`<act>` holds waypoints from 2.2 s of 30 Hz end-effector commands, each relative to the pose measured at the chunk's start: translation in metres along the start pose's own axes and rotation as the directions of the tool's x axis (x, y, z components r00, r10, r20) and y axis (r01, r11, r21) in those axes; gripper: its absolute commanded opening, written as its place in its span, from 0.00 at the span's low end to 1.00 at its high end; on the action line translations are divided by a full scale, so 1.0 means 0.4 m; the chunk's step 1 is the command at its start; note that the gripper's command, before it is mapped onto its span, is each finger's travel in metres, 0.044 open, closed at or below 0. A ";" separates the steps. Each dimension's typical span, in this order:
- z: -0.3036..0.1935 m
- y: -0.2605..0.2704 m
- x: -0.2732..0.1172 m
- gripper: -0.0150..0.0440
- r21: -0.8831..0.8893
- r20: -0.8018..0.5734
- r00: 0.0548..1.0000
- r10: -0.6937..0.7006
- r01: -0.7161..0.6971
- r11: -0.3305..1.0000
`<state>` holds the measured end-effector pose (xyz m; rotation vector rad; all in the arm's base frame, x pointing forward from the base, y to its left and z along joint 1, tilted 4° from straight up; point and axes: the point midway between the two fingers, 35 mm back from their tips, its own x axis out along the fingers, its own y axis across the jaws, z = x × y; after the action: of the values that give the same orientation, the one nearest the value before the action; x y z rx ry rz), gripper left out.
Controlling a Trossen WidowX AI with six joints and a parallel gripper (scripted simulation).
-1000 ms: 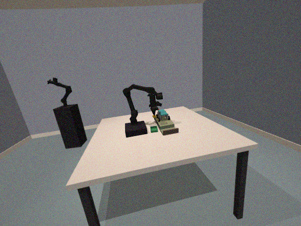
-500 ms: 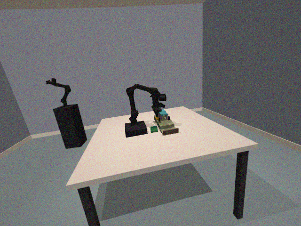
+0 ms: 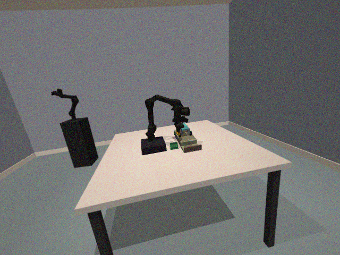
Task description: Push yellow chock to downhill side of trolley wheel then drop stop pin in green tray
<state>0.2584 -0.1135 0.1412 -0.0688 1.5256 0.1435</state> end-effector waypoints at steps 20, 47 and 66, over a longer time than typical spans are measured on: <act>0.073 -0.012 0.063 0.25 -0.003 0.005 1.000 0.005 -0.005 1.000; 0.074 -0.004 0.170 0.25 -0.003 0.005 1.000 0.006 -0.006 1.000; 0.079 0.045 0.170 0.25 -0.003 0.006 1.000 0.008 -0.008 1.000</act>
<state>0.2910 -0.0921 0.0749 -0.0684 1.5255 0.1529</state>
